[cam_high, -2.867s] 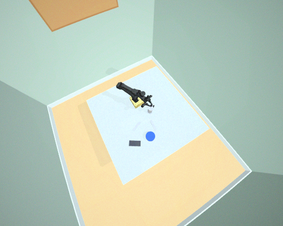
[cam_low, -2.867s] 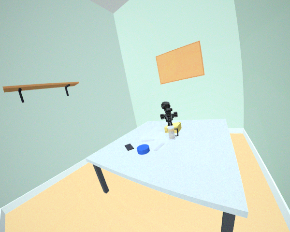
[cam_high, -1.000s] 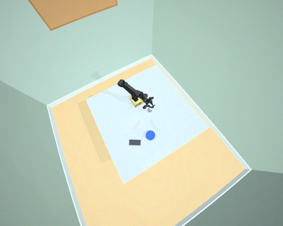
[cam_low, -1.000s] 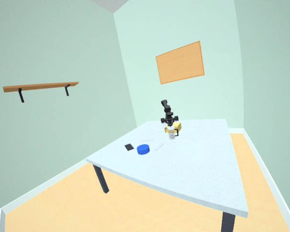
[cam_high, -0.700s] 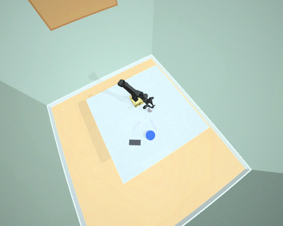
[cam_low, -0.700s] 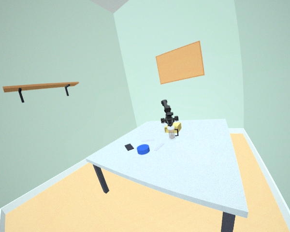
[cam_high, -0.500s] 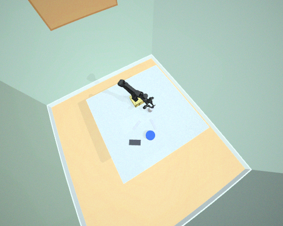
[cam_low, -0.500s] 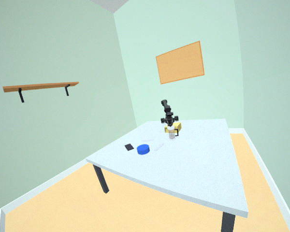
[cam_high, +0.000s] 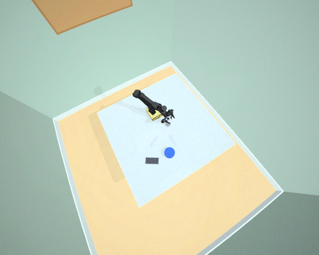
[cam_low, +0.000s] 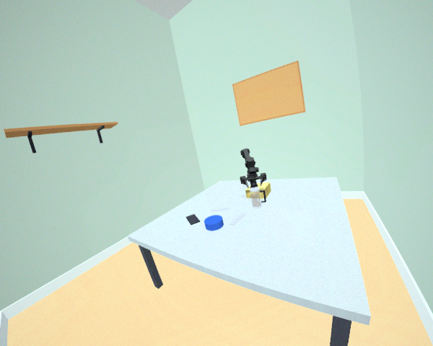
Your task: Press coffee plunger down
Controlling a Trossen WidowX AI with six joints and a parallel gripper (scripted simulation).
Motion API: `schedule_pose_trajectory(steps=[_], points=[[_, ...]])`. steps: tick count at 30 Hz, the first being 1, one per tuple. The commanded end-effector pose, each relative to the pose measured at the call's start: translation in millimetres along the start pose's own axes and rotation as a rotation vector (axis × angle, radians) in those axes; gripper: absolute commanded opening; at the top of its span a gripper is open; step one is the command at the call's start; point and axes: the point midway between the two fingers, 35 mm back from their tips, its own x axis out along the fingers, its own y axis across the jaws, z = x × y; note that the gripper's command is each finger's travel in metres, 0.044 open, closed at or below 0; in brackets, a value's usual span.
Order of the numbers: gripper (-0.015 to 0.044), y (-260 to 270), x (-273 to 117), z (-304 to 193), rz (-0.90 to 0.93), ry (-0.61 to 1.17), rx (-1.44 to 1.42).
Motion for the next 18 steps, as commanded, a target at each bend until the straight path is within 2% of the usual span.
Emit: schedule_pose_trajectory(steps=[1,7,13,18], points=[[0.044,0,0,0,0.0,0.001,0.0],[0.044,1,-19,18,-0.001,0.005,-0.004],[0.044,-1,-82,41,-0.004,0.024,-0.004],[0.044,-1,-84,40,-0.004,0.024,-0.004]])
